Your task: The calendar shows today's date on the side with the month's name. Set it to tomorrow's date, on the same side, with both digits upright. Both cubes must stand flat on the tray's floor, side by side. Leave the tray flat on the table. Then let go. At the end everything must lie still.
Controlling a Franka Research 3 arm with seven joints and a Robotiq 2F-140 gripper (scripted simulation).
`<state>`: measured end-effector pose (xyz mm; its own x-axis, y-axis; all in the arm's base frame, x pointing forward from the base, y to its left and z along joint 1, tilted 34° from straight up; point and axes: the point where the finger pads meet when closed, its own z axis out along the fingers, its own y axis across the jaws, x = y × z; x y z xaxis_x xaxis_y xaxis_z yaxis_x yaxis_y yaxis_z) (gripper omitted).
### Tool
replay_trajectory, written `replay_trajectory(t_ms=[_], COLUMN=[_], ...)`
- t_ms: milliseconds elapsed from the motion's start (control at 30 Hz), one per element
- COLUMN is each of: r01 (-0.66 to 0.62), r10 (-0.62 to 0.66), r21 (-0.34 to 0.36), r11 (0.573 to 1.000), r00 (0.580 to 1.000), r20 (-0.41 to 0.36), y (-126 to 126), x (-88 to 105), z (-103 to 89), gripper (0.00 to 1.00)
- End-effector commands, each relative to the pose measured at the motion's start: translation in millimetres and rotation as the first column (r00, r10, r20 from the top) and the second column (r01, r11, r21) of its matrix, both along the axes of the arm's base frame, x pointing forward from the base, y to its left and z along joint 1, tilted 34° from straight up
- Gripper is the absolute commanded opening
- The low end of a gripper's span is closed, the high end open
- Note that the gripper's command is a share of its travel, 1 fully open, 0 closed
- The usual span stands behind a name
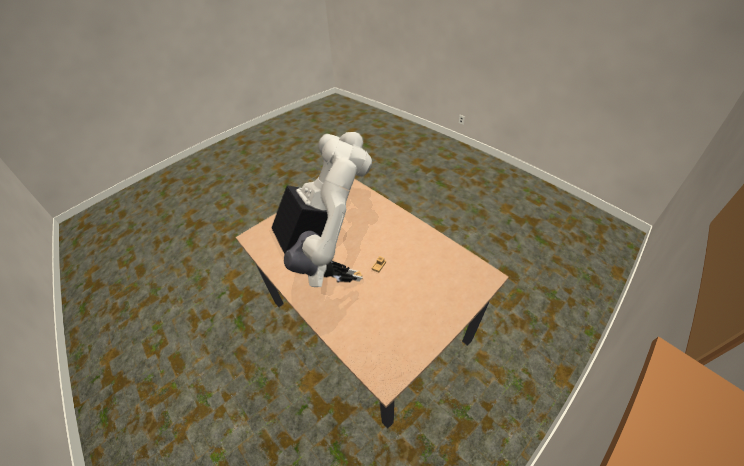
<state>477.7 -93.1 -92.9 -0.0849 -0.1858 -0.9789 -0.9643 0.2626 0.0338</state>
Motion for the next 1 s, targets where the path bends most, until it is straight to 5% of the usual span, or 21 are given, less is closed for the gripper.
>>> replay_trajectory(t_ms=[0, 967], r01=[-0.005, -0.005], r10=[0.005, 0.005], r21=[0.005, 0.005], r11=[1.0, 1.0], r00=[1.0, 1.0], r20=[0.007, 0.007], y=[0.2, 13.2], x=[-1.1, 1.8], z=[1.6, -18.3], gripper=[0.17, 0.17])
